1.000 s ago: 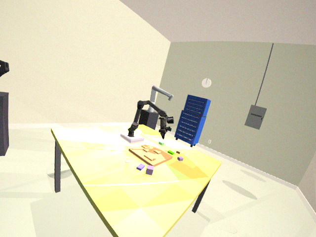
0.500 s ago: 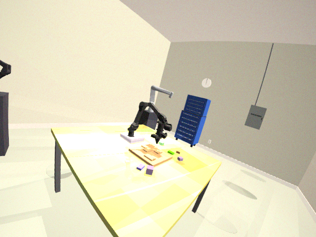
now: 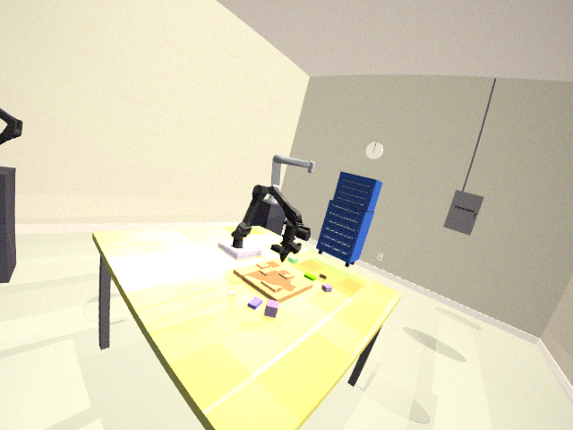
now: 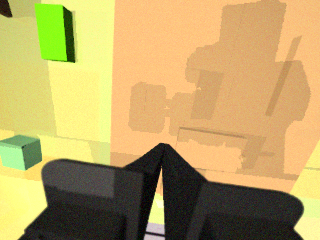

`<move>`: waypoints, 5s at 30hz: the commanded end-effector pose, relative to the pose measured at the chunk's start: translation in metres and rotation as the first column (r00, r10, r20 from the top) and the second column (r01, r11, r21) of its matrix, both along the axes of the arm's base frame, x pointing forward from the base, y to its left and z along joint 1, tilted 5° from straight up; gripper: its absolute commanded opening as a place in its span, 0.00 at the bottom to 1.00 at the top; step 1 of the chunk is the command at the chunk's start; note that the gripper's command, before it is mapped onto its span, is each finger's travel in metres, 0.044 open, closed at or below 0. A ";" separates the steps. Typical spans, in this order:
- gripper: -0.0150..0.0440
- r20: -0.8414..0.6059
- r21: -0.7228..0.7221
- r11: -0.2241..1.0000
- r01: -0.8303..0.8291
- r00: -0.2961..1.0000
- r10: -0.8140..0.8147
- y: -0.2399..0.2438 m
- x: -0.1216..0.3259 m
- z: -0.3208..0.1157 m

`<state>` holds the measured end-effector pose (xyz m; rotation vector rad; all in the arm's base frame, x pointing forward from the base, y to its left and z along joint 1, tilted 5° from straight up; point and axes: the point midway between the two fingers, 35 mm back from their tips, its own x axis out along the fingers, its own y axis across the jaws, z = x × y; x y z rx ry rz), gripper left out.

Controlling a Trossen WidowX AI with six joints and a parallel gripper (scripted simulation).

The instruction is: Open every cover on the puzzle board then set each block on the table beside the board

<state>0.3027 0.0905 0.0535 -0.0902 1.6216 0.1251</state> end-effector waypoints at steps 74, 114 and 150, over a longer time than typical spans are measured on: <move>0.25 -0.004 0.003 1.000 0.007 1.000 -0.007 0.002 -0.003 -0.058; 0.25 -0.001 0.004 1.000 0.007 1.000 -0.007 0.008 0.036 -0.057; 0.25 0.002 0.004 1.000 0.007 1.000 -0.007 0.012 0.072 -0.060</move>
